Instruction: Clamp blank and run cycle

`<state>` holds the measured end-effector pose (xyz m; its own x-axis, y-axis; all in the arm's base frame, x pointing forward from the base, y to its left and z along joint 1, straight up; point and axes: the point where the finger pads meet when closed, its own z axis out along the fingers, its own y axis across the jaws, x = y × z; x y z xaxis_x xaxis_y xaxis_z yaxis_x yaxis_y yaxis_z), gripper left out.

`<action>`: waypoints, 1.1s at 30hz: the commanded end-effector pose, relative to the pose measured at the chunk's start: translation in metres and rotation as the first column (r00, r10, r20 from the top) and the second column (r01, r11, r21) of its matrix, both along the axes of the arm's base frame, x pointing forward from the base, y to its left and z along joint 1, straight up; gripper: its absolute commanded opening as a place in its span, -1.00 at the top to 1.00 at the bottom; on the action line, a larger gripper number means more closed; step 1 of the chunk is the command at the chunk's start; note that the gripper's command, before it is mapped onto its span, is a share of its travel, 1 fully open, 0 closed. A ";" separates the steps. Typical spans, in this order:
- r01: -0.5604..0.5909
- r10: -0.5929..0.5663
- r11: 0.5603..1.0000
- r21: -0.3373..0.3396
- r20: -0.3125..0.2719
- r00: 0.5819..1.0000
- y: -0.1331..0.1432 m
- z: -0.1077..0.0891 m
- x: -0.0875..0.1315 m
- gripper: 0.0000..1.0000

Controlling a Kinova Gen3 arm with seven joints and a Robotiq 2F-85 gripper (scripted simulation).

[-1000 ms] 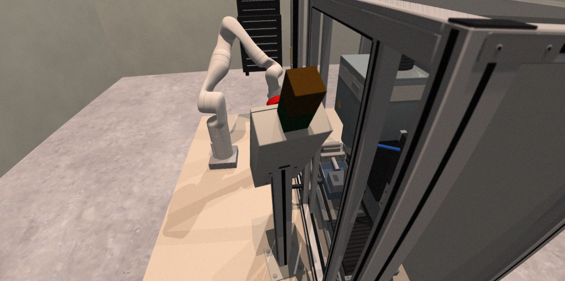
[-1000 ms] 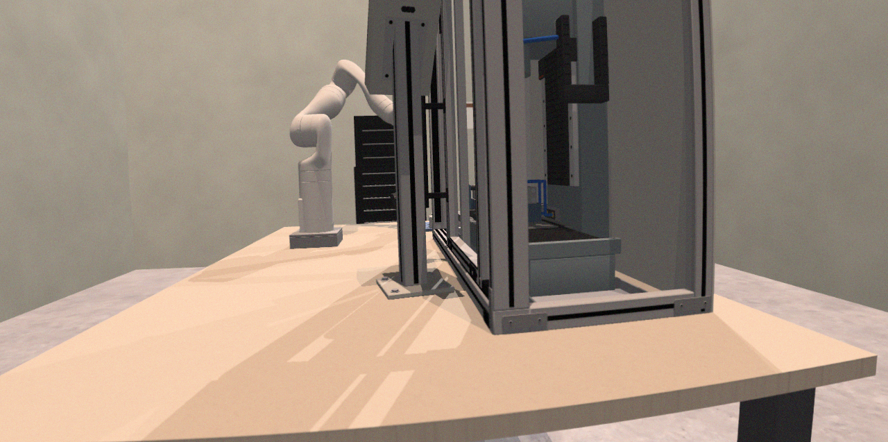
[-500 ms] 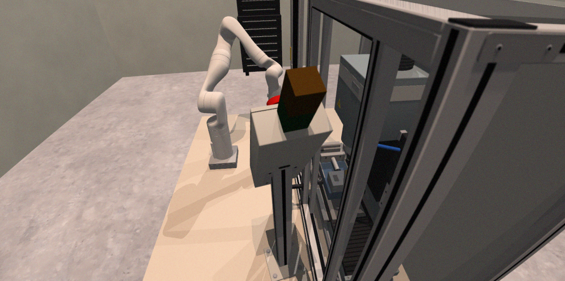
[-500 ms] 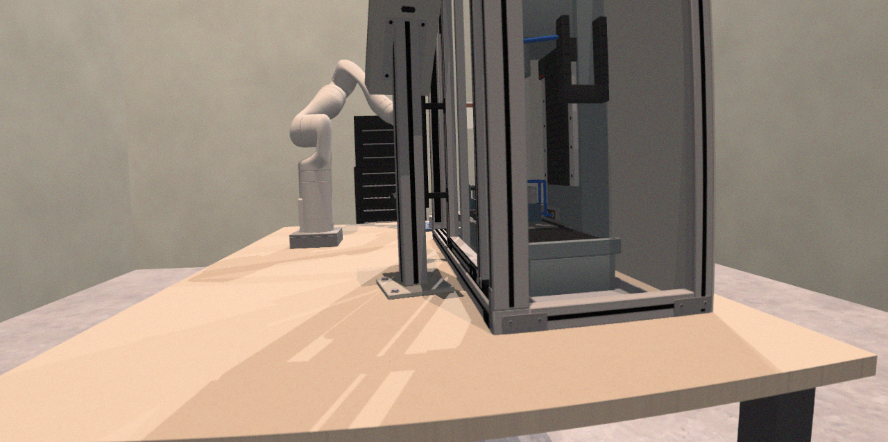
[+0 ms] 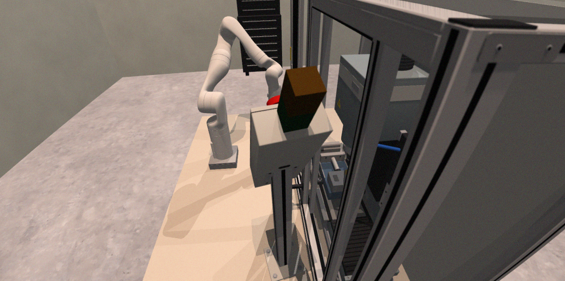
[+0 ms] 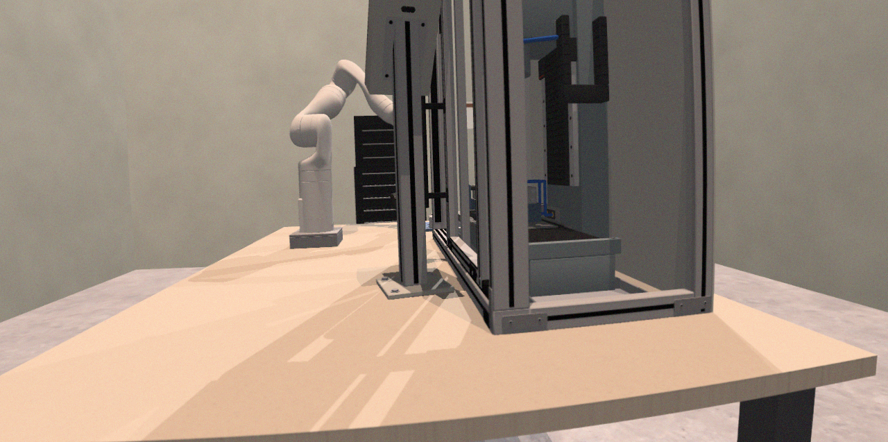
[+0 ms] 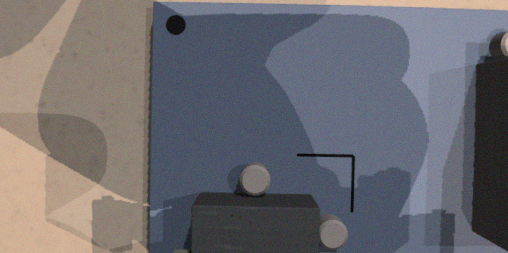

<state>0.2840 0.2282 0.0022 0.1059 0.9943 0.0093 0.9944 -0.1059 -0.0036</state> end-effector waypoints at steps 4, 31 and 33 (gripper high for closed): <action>0.000 0.000 1.000 0.001 0.001 1.000 0.000 0.000 0.000 0.80; 0.000 0.000 1.000 0.001 0.001 1.000 0.000 0.000 0.000 -1.00; 0.000 0.000 1.000 0.001 0.001 1.000 0.000 0.000 0.000 -1.00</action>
